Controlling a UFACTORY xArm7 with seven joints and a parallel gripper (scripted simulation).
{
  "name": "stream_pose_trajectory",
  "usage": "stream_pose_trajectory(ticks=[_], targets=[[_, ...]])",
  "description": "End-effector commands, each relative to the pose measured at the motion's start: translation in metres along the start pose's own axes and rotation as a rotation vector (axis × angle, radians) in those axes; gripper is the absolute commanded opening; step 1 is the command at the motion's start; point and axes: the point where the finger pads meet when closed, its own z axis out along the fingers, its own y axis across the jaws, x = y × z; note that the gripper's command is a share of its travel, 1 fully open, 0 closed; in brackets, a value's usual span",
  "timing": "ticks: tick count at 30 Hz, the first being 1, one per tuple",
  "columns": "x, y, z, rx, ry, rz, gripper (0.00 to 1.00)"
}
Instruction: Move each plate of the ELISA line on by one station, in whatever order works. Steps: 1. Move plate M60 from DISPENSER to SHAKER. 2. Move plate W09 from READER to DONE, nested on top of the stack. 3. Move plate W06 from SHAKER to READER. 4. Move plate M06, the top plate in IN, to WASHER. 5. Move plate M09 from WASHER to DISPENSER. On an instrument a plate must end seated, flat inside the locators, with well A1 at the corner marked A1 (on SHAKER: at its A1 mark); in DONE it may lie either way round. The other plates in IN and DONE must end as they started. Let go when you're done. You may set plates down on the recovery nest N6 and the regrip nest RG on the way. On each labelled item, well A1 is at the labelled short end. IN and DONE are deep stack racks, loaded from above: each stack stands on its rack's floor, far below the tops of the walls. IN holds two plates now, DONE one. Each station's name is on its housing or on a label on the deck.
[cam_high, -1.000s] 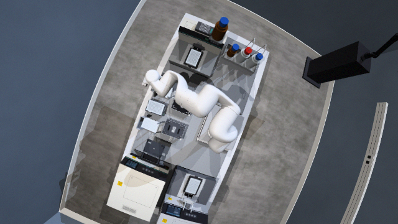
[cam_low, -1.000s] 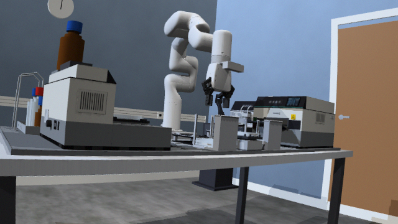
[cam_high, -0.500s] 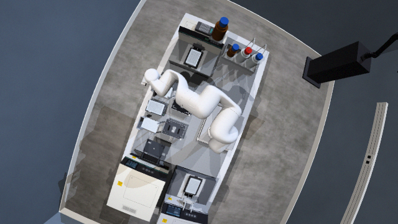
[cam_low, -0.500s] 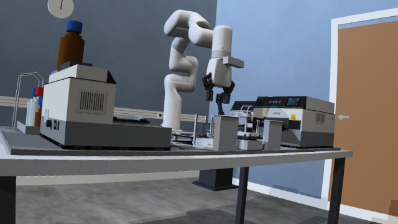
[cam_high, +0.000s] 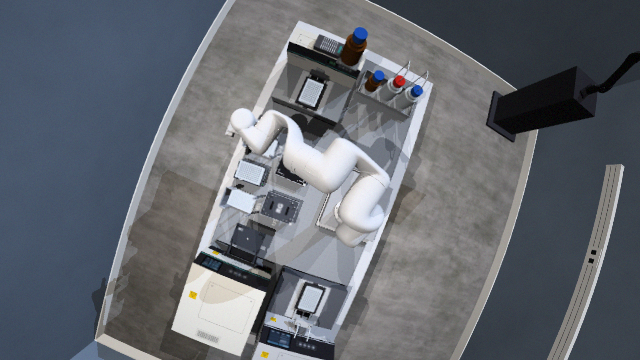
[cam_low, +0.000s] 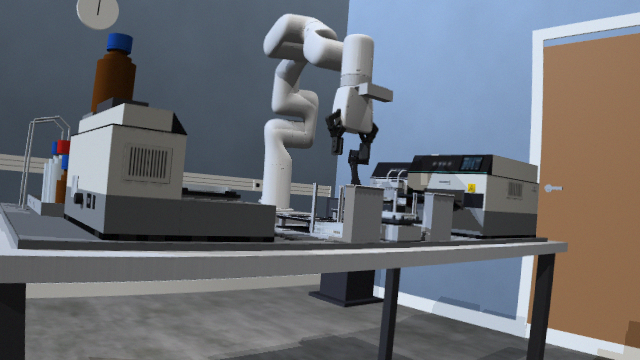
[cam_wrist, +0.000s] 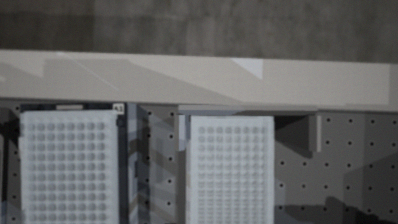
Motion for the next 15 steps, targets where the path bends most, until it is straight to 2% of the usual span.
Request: stream_pose_trajectory(ticks=[1,10,15], targets=[[0.001,0.000,-0.008,-0.002,0.005,0.000,1.00],[0.001,0.000,-0.019,-0.002,0.005,0.000,1.00],[0.001,0.000,-0.019,-0.002,0.005,0.000,1.00]])
